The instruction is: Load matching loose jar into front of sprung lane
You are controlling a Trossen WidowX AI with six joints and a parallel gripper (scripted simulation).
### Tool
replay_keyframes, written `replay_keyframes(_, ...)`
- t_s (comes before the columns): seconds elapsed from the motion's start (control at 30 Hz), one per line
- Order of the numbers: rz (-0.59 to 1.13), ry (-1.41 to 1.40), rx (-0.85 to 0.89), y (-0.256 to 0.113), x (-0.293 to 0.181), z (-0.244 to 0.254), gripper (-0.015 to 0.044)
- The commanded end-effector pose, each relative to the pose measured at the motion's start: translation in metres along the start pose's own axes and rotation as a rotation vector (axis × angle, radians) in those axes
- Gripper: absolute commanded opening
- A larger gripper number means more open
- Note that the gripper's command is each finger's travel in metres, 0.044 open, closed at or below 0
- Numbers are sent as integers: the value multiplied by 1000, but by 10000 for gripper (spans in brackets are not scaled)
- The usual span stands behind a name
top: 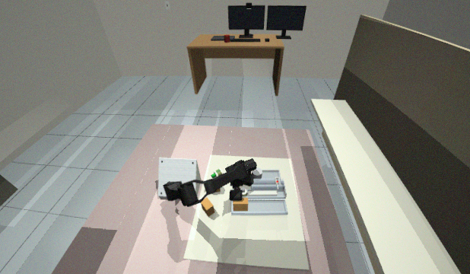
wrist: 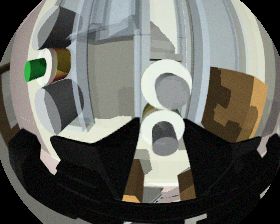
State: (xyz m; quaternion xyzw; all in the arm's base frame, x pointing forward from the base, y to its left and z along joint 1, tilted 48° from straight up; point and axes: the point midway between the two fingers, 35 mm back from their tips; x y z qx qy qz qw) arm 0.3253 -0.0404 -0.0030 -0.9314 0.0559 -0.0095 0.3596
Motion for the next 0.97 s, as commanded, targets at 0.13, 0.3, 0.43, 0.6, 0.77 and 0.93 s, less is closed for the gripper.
replay_keyframes(0.13,0,2,-1,-3,0,0,282)
replay_keyframes(0.3,1,2,0,-18,0,0,282)
replay_keyframes(0.43,1,2,0,-20,0,0,282)
replay_keyframes(0.6,1,2,0,-21,-11,1,282)
replay_keyframes(0.77,1,1,1,-22,-29,2,282)
replay_keyframes(0.93,2,0,1,-22,-46,2,282)
Point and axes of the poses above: the point midway between the two fingers, 35 mm back from their tips, its own y axis out along the fingers, its own z axis across the jaws, x = y × z
